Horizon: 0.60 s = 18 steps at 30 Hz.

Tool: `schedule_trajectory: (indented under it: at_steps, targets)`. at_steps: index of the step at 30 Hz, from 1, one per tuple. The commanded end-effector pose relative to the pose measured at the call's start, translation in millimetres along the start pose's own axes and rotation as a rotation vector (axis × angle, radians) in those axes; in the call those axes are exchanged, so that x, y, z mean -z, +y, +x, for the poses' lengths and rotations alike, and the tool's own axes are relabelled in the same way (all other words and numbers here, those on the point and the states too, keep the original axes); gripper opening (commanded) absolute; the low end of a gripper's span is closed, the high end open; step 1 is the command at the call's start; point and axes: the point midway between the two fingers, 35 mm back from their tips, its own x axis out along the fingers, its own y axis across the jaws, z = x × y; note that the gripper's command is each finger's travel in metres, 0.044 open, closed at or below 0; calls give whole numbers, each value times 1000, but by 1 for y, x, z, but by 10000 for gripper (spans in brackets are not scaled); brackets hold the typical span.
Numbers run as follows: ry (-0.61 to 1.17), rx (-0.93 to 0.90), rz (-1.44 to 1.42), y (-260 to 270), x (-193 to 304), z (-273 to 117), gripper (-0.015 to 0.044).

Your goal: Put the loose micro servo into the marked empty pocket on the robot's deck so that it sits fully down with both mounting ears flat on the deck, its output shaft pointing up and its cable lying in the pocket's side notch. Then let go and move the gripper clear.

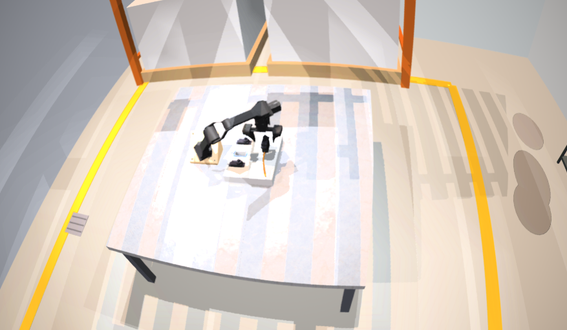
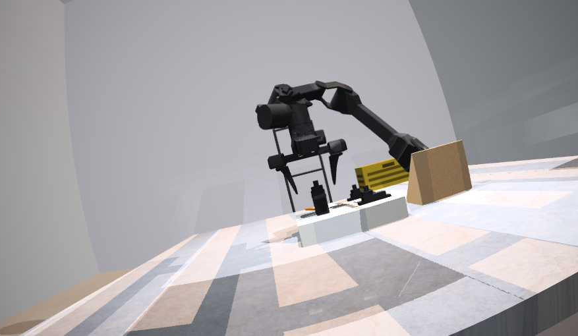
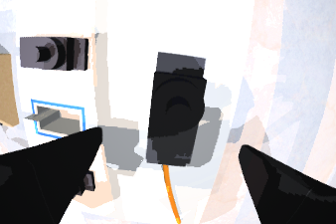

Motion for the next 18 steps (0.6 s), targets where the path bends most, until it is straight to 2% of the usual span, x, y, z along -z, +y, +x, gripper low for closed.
schedule_trajectory:
  at_steps: [1,5,17,18]
  targets:
    - [7,0,-6,1,1,8,440]
    - [7,0,-6,1,2,11,440]
    - [7,0,-6,1,2,11,125]
    - [7,0,-6,1,2,11,118]
